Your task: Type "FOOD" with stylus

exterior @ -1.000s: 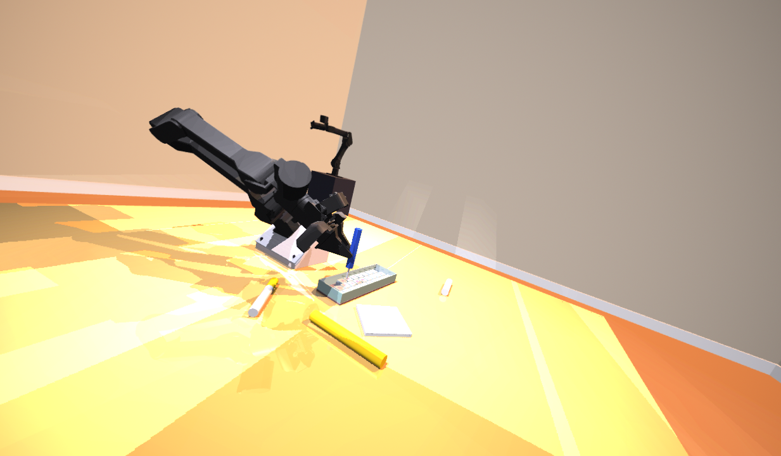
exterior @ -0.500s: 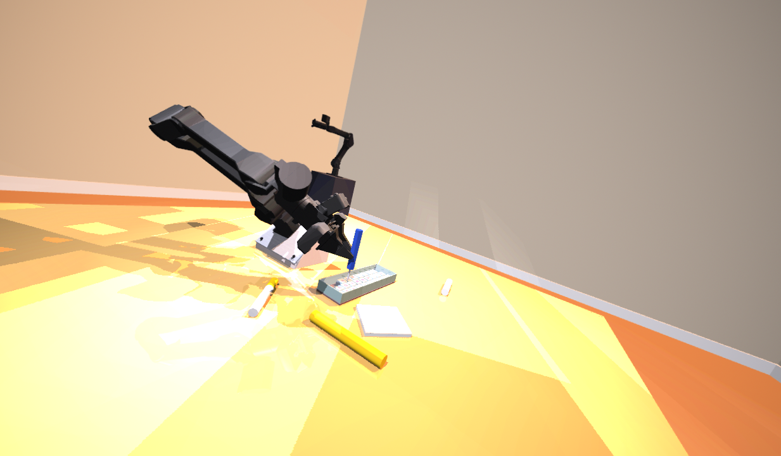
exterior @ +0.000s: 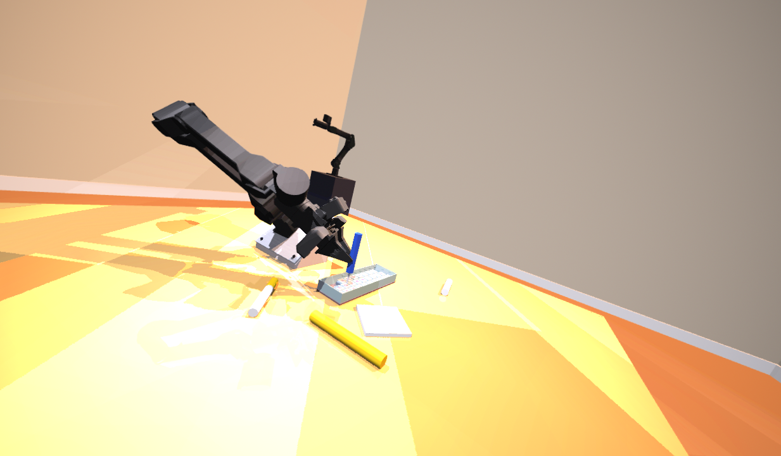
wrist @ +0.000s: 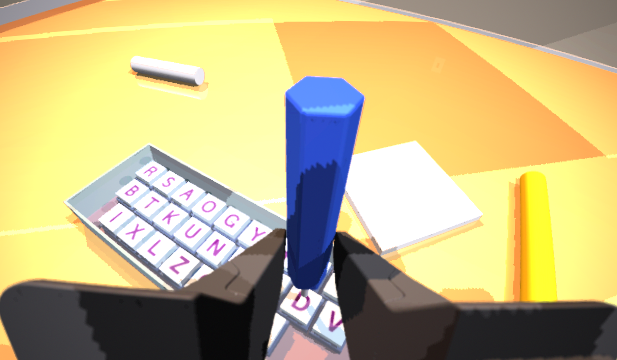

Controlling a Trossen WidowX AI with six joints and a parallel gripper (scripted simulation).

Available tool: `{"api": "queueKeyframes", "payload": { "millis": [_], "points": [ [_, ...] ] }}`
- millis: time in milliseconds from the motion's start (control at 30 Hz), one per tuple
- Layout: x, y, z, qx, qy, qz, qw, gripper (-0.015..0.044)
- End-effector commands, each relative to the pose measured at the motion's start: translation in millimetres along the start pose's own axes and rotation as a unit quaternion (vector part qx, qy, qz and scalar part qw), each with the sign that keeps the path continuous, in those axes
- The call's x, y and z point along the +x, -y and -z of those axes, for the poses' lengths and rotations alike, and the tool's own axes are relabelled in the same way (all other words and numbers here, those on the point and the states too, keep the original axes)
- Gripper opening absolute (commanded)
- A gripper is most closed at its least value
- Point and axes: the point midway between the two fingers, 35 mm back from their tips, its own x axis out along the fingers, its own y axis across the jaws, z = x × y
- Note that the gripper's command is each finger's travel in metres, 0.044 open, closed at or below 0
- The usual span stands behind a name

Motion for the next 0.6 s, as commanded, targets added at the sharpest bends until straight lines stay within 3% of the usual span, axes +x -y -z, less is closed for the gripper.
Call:
{"api": "queueKeyframes", "payload": {
  "millis": [0, 567],
  "points": [
    [1.5, -1.5, 1.9, -0.002, 0.001, -0.003, 1.0, 0.0081],
    [5.3, -1.5, 8.4, -0.002, 0.001, -0.003, 1.0, 0.0081]
  ]
}}
